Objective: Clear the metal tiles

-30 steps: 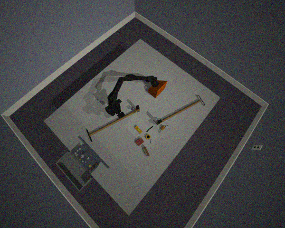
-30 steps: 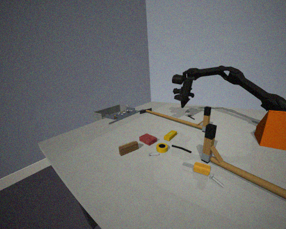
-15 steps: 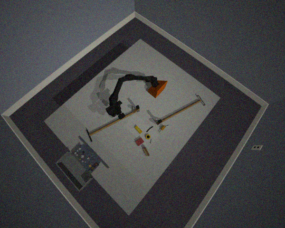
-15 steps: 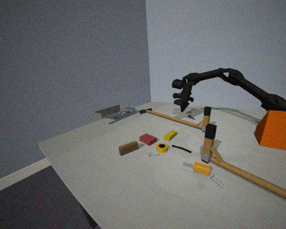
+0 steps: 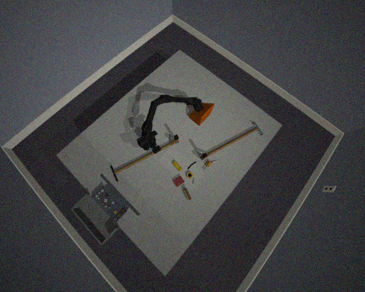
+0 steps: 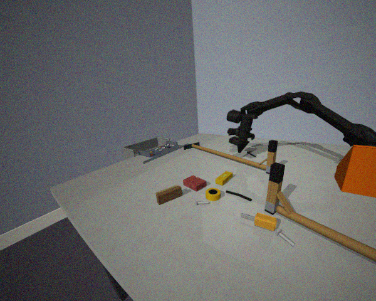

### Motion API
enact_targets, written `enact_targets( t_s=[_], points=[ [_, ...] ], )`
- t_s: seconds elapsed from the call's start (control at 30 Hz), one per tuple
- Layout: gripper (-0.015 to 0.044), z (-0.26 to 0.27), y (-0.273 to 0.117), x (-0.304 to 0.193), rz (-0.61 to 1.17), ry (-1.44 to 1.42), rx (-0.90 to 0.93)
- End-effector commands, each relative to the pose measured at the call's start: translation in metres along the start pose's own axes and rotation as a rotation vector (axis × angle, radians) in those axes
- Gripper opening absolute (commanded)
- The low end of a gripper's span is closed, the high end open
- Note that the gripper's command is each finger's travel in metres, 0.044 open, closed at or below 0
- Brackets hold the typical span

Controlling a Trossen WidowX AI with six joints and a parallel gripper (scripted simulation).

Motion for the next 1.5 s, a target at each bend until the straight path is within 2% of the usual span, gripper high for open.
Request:
enact_targets(
  t_s=[0.0,0.2,1.47],
  points=[
    [0.0,0.0,0.006,-0.002,-0.005,-0.004,0.004],
    [0.0,0.0,0.018,-0.007,-0.005,-0.004,0.002],
    [0.0,0.031,0.02,0.011,-0.005,-0.003,0.006]
  ],
)
Point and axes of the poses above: the point midway between the two fingers, 35 mm back from their tips, its own y axis out along the fingers, its own z axis across the jaws, x = y × z, the point moved 7 cm from there along -y, back along the fingers, and after that the axes turned 14 degrees about -y, right-handed, at the moved point
